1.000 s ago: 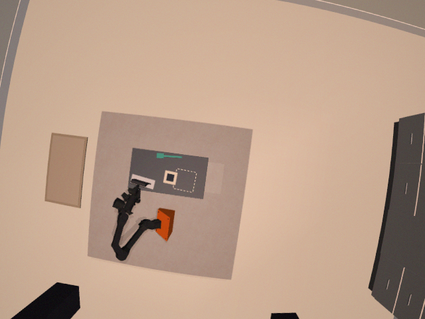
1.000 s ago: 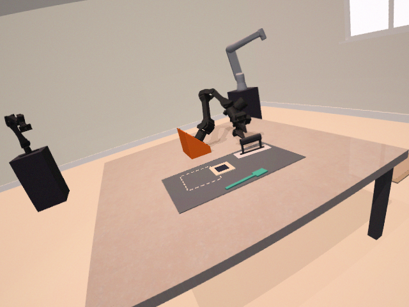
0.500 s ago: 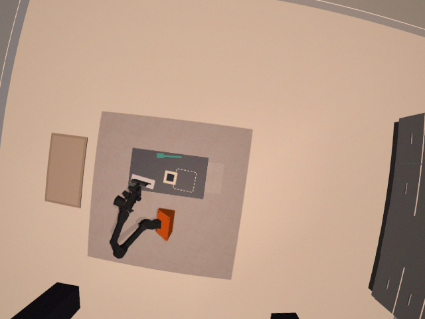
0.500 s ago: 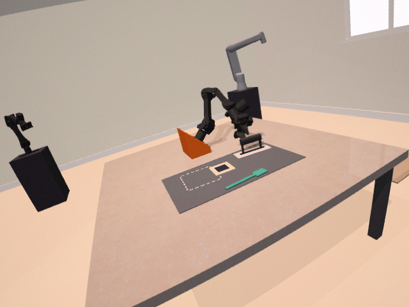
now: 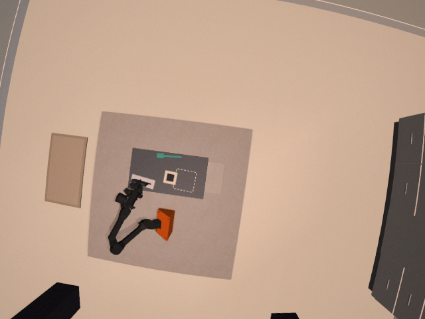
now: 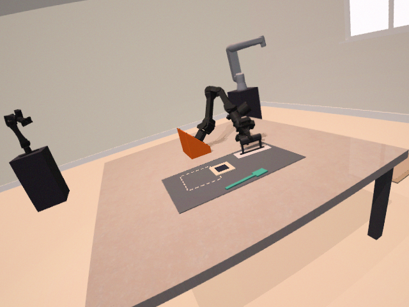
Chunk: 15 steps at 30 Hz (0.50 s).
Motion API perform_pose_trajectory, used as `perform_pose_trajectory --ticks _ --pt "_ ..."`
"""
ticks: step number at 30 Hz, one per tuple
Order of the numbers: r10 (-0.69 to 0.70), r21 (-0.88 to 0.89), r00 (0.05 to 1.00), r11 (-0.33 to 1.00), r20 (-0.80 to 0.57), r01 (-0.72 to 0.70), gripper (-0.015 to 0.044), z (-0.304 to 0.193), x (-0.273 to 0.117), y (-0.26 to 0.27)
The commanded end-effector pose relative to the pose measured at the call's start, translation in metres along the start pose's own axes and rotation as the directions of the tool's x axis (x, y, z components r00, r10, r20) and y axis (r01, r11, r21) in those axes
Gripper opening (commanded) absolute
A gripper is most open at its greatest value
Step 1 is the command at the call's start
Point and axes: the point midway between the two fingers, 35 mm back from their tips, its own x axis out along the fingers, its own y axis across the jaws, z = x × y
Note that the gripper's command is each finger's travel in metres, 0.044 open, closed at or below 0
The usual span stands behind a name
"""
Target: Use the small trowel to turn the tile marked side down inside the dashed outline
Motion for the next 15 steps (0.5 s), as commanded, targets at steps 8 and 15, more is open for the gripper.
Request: perform_pose_trajectory --ticks 8,15 --pt "0.005 0.004 1.0 1.0 -0.011 -0.005 0.03 -0.004 0.018 0.003" --pt "0.004 0.005 1.0 1.0 -0.01 -0.004 0.0221 -0.004 0.022 0.004"
